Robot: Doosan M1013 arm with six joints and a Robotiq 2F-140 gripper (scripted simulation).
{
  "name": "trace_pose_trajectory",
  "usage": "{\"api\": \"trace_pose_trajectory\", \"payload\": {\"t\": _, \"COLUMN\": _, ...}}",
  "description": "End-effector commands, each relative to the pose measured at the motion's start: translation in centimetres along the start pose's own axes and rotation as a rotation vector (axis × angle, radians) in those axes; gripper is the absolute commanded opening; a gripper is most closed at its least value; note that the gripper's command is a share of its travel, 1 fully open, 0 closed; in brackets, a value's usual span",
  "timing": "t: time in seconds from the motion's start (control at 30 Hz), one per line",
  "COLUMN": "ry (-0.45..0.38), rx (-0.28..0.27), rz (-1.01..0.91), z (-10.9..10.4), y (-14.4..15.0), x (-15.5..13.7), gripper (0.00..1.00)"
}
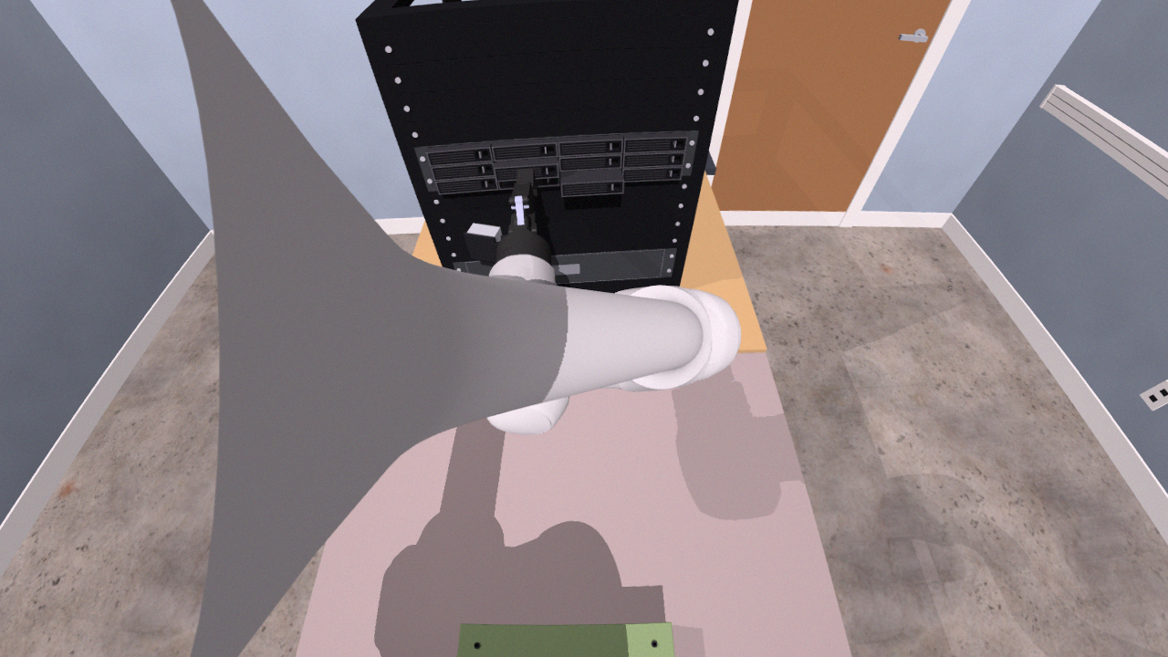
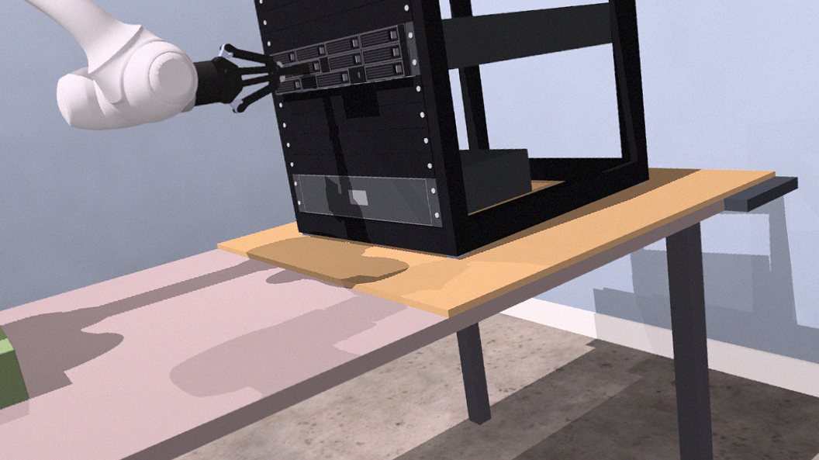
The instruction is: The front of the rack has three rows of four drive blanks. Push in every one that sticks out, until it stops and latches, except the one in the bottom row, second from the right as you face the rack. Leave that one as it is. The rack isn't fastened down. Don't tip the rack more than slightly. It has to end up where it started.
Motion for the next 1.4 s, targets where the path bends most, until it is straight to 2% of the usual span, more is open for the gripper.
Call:
{"api": "trace_pose_trajectory", "payload": {"t": 0.0, "ry": -0.003, "rx": 0.002, "rz": 0.002, "z": 0.36, "y": 0.01, "x": -0.07, "gripper": 0.10}}
{"api": "trace_pose_trajectory", "payload": {"t": 1.37, "ry": -0.003, "rx": 0.002, "rz": 0.002, "z": 1.21, "y": -0.01, "x": -0.33, "gripper": 0.10}}
Point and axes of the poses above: the point where the finger pads meet when closed, its own z axis out along the fingers, its own y axis across the jaws, x = y × z, the point moved 10 cm from there along -z, back along the fingers, and after that the axes turned 3 degrees about z, right-handed, at the moved point
